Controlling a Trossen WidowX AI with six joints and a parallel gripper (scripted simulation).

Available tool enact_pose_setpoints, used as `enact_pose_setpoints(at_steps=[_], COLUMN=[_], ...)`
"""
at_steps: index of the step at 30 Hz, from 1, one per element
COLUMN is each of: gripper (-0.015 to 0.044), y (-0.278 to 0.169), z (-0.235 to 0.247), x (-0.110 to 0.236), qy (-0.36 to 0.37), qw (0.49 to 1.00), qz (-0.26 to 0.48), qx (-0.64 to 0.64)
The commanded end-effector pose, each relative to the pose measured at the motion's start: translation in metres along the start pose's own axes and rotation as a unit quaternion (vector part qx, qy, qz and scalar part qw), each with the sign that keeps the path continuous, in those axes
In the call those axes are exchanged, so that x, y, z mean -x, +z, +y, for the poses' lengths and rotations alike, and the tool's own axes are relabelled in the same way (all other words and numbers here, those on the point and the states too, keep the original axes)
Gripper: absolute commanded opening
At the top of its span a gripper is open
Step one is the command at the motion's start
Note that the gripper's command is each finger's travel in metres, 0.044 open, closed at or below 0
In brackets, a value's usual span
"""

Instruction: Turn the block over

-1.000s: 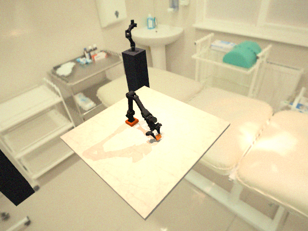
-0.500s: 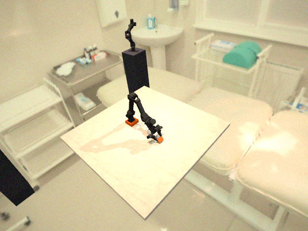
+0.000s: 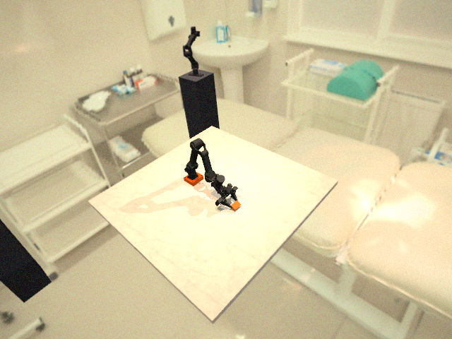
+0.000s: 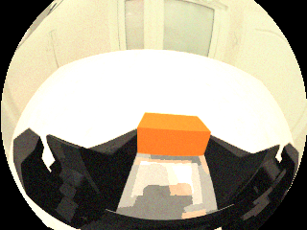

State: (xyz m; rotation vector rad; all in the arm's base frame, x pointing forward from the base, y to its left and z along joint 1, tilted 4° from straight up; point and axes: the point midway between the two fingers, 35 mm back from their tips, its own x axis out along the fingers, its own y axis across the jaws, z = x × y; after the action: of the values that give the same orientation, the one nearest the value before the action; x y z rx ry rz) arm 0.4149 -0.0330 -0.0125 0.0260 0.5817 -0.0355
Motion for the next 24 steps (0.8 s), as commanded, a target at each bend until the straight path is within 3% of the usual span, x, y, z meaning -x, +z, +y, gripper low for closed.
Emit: enact_pose_setpoints(at_steps=[1,10,24], gripper=[0.0000,0.0000,0.0000], y=[-0.011,-0.014,-0.011], z=[0.001,0.002,0.002], x=[0.004,0.017,0.019], qy=[0.002,0.003,0.003], qw=[1.000,0.997,0.996], qz=[-0.014,-0.074,-0.087], qx=[-0.002,-0.002,-0.002])
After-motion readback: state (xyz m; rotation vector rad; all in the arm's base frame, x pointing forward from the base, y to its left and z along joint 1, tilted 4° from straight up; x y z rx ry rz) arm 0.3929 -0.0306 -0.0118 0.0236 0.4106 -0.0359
